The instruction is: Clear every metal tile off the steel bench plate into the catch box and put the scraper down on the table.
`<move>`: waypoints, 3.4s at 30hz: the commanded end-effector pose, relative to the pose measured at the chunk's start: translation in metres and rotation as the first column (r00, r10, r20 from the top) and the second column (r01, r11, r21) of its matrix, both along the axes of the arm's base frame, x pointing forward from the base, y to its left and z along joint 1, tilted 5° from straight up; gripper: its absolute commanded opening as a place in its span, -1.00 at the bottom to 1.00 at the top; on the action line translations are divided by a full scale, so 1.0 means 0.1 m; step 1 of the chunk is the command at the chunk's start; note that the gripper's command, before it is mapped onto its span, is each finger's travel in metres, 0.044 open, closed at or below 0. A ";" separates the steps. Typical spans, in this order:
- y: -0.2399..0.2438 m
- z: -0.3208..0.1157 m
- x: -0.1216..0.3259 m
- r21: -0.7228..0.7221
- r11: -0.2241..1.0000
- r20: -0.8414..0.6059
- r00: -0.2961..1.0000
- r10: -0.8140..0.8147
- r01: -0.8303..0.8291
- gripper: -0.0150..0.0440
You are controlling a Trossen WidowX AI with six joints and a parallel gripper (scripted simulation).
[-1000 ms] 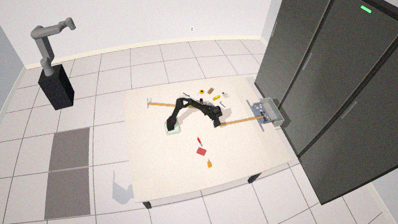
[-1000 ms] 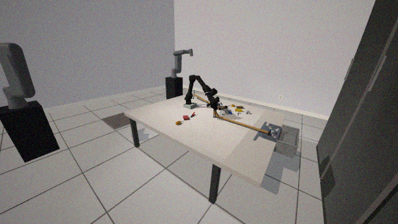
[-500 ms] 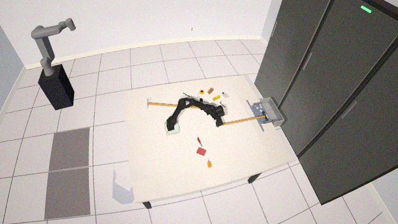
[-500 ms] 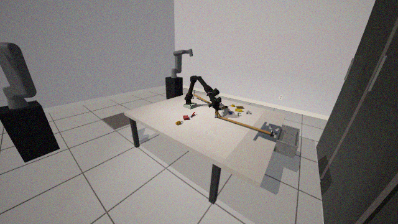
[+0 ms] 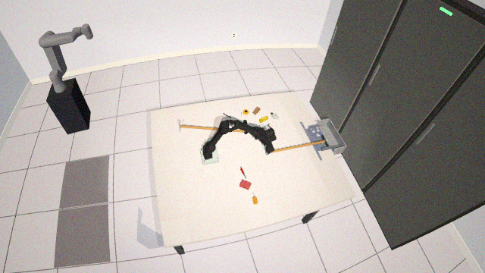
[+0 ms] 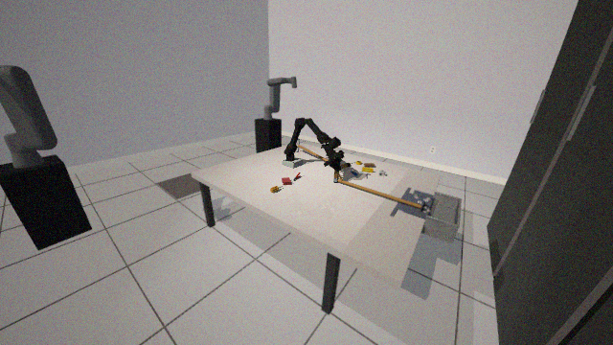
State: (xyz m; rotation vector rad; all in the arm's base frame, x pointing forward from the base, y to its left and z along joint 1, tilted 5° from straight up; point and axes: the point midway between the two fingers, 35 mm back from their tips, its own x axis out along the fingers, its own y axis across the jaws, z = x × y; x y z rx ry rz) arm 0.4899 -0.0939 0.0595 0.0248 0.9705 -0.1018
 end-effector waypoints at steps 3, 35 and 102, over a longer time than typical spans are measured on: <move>-0.01 0.05 0.11 -0.004 1.000 0.015 1.000 -0.005 0.005 -0.49; -0.01 -0.01 0.29 -0.001 1.000 0.010 1.000 -0.001 0.001 -0.49; 0.01 0.21 -0.65 -0.003 1.000 0.012 1.000 -0.002 0.002 -0.49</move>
